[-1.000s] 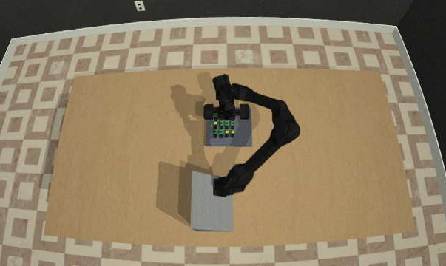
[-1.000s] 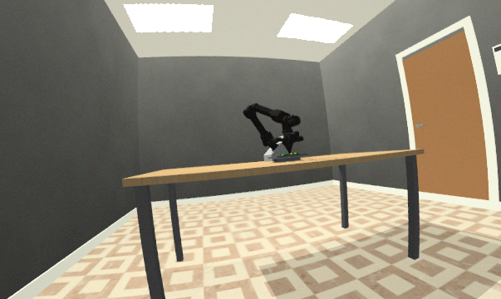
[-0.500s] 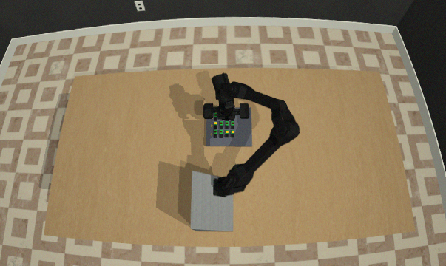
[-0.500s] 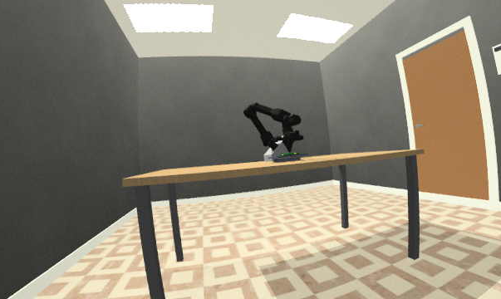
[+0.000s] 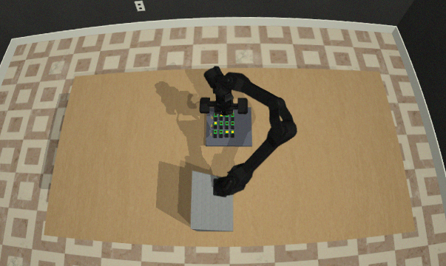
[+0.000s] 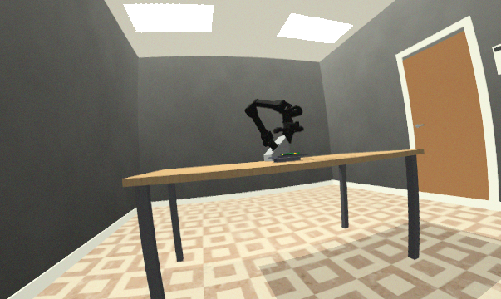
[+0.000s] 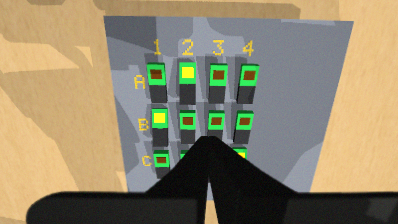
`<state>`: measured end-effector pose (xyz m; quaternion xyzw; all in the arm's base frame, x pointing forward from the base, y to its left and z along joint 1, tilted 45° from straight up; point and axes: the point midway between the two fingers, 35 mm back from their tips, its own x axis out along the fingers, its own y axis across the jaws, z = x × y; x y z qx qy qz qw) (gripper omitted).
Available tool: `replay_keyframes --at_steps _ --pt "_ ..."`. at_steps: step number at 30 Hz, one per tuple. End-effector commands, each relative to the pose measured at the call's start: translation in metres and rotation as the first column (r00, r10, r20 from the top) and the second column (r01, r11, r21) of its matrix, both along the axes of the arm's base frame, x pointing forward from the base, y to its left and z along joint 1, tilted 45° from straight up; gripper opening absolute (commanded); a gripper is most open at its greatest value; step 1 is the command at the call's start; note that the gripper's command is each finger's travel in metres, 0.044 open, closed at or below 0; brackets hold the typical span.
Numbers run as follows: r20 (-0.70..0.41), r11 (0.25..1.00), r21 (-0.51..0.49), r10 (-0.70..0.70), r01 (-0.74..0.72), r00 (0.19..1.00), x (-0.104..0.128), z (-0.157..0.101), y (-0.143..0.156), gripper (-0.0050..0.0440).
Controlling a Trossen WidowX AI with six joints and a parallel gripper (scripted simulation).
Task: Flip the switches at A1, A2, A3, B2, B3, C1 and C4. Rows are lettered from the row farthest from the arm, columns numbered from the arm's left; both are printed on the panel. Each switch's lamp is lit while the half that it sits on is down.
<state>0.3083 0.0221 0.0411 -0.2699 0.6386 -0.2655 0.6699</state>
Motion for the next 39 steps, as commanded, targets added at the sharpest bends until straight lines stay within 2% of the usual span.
replay_keyframes --at_steps 1,3,8,31,39 --pt "-0.017 1.000 -0.003 0.001 -0.001 1.000 -0.010 -0.011 0.010 -0.0050" --pt "-0.016 1.000 -0.002 0.000 0.000 1.000 -0.009 -0.013 0.009 -0.0050" --pt "-0.037 1.000 -0.010 -0.016 0.016 0.999 -0.007 -0.035 -0.018 -0.0050" --pt "-0.037 1.000 -0.010 -0.016 0.016 0.999 -0.006 -0.052 -0.034 -0.0050" --pt "-0.019 1.000 -0.001 -0.017 0.017 1.000 -0.002 -0.049 -0.032 -0.0050"
